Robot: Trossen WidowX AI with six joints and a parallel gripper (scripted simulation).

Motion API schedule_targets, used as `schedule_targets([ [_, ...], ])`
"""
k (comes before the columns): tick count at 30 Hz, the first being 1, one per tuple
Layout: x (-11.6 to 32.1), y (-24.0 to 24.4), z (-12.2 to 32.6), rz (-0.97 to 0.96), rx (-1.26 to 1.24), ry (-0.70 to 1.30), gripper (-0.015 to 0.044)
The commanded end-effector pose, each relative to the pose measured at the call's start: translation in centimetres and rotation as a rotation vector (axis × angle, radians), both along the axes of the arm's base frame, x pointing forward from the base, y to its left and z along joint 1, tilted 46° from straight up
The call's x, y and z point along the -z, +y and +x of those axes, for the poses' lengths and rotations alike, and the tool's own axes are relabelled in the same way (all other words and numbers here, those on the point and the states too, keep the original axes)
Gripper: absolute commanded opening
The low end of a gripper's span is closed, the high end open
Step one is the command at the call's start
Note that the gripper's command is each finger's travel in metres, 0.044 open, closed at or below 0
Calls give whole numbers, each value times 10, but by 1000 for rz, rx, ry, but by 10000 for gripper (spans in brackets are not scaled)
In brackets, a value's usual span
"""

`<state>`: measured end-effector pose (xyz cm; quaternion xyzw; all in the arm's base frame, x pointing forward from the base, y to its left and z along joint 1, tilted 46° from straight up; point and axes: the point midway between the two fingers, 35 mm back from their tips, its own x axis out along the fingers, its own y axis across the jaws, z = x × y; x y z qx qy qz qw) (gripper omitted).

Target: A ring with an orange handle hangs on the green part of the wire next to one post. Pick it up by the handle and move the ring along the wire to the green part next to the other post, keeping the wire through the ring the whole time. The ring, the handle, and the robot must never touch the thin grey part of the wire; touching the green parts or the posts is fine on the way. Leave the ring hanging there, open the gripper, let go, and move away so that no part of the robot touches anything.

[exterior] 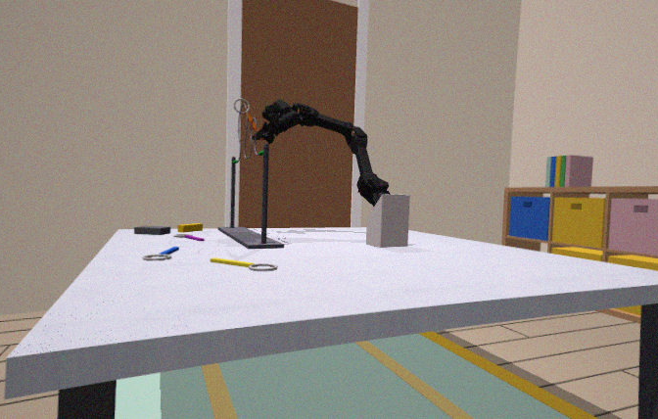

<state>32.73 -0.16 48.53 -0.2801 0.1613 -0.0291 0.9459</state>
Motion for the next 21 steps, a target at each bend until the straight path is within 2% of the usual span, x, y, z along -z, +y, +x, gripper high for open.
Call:
schedule_targets([
  [1, 0, -1, 0, -50, 5, -10, -150],
  [21, -5, -7, 2, -292, 24, -68, -150],
])
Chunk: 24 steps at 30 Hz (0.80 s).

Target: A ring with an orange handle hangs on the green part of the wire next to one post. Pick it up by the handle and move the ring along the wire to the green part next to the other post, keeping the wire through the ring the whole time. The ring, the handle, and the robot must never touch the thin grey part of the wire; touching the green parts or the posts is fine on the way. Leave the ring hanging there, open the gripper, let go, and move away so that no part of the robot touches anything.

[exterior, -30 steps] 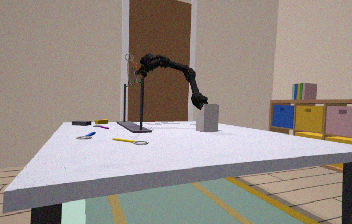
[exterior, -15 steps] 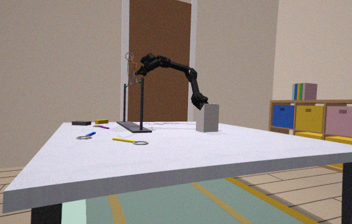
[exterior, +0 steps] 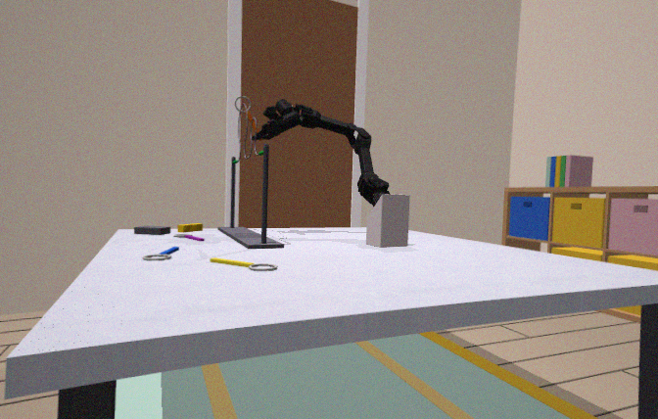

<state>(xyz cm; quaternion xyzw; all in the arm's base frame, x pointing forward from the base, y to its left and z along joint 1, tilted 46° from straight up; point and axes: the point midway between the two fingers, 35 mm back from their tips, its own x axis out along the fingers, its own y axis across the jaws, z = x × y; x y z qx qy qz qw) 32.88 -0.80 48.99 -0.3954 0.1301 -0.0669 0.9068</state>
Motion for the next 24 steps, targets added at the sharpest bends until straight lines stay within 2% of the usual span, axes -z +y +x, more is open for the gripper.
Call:
schedule_targets([
  [1, 0, -1, 0, -49, 6, -10, -150],
  [24, -8, -7, 1, -328, 26, -76, -150],
])
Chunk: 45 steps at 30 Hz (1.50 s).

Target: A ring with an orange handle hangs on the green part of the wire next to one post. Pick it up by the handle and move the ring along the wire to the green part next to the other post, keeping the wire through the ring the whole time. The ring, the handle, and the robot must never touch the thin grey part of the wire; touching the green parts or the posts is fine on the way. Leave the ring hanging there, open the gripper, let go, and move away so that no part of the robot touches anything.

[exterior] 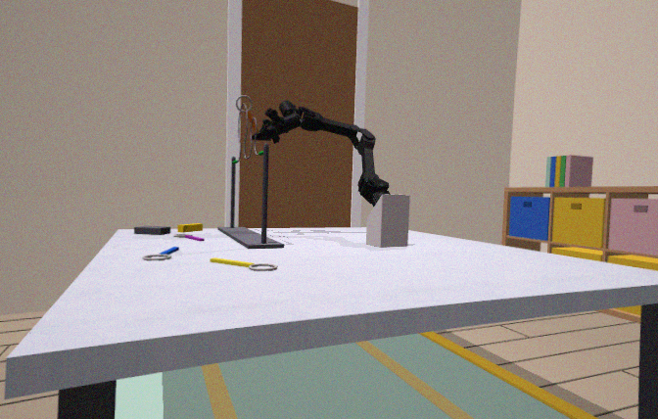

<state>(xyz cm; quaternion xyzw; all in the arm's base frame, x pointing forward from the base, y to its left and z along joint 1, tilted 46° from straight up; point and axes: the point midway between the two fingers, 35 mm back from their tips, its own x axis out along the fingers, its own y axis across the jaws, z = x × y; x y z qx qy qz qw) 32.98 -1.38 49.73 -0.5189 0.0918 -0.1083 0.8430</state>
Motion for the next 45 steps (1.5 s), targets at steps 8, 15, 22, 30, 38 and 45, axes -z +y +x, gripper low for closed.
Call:
schedule_targets([
  [8, -3, -2, 0, -134, 12, -30, -150],
  [15, -6, -3, 0, -218, 19, -50, -150],
  [22, -9, -4, 0, -303, 25, -70, -150],
  [30, -12, -4, 0, -401, 32, -93, -150],
  [38, -15, -5, -1, -498, 40, -115, -150],
  [45, -18, -5, -1, -583, 46, -135, -150],
])
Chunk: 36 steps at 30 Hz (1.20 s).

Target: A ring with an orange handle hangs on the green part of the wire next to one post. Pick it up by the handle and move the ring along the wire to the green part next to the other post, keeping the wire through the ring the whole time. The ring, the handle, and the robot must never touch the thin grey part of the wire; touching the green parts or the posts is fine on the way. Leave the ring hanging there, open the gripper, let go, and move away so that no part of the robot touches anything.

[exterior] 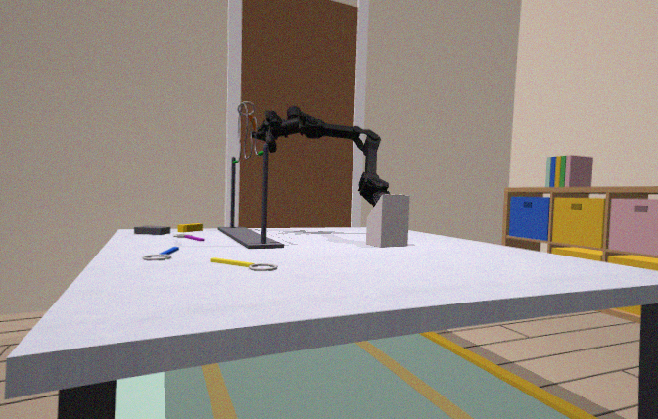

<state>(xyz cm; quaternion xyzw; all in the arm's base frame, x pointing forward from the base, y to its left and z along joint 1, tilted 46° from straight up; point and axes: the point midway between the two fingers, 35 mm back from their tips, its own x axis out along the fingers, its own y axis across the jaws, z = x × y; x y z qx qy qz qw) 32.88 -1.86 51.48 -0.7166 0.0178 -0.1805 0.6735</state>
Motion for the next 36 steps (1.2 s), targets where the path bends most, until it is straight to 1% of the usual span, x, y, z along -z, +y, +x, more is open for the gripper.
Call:
schedule_targets([
  [1, -1, 0, 0, -50, 2, -10, -150],
  [36, -14, 4, -2, -475, 37, -108, -150],
])
